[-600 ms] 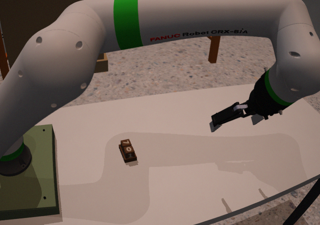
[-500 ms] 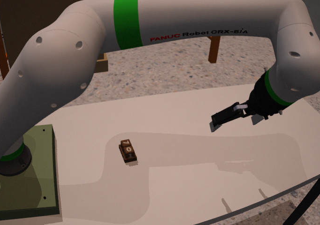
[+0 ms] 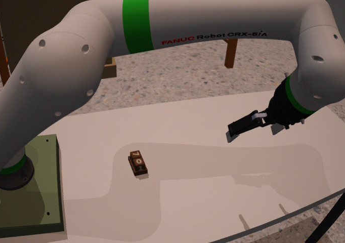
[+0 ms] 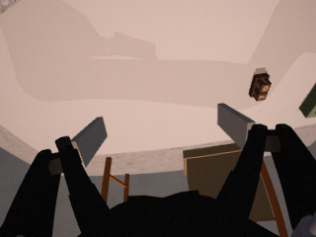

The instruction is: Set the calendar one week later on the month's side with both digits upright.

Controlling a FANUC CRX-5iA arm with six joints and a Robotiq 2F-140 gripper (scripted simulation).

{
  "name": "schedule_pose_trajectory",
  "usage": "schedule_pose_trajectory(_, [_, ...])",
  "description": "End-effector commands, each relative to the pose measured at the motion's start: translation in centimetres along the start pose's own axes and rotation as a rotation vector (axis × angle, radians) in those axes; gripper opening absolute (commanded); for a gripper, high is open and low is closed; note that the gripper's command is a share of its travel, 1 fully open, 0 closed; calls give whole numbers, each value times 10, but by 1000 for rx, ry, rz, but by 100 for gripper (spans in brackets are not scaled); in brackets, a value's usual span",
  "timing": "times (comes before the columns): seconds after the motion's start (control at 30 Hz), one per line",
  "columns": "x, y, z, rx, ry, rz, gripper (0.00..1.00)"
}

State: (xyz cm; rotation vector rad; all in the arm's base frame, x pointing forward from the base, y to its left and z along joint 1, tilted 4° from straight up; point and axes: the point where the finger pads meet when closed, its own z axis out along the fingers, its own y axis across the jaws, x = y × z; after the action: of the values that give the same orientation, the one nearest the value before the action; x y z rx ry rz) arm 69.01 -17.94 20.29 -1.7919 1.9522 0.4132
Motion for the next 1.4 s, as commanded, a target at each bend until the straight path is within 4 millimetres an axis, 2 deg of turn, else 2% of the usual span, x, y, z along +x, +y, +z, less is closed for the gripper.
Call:
schedule_pose_trajectory(0.0, [-1, 0, 0, 0, 1, -3, 100])
schedule_pose_trajectory(0.13, [-14, 8, 7, -13, 24, -64, 100])
schedule_pose_trajectory(0.27, [-43, 34, 23, -50, 83, -229, 100])
schedule_pose_trajectory(0.4, [-55, 48, 31, -70, 110, -310, 100])
schedule_pose_trajectory(0.43, [-64, 60, 36, -87, 133, -379, 100])
schedule_pose_trajectory(0.53, [-65, 61, 37, -89, 134, -384, 100])
schedule_pose_trajectory(0.57, [-73, 76, 43, -110, 159, -464, 100])
schedule_pose_trajectory(0.6, [-73, 76, 43, -110, 159, -464, 100])
schedule_pose_trajectory(0.63, [-80, 89, 48, -128, 178, -528, 100])
schedule_pose_trajectory(0.7, [-82, 93, 50, -134, 185, -551, 100])
schedule_pose_trajectory(0.73, [-86, 105, 53, -151, 201, -608, 100])
schedule_pose_trajectory(0.8, [-88, 111, 56, -161, 211, -643, 100])
schedule_pose_trajectory(0.83, [-92, 122, 59, -177, 226, -698, 100])
schedule_pose_trajectory(0.97, [-97, 146, 66, -214, 256, -817, 100])
schedule_pose_trajectory(1.07, [-98, 150, 67, -220, 260, -836, 100])
schedule_pose_trajectory(1.1, [-100, 169, 73, -251, 283, -935, 100])
schedule_pose_trajectory(1.37, [-100, 214, 84, -328, 331, -1170, 100])
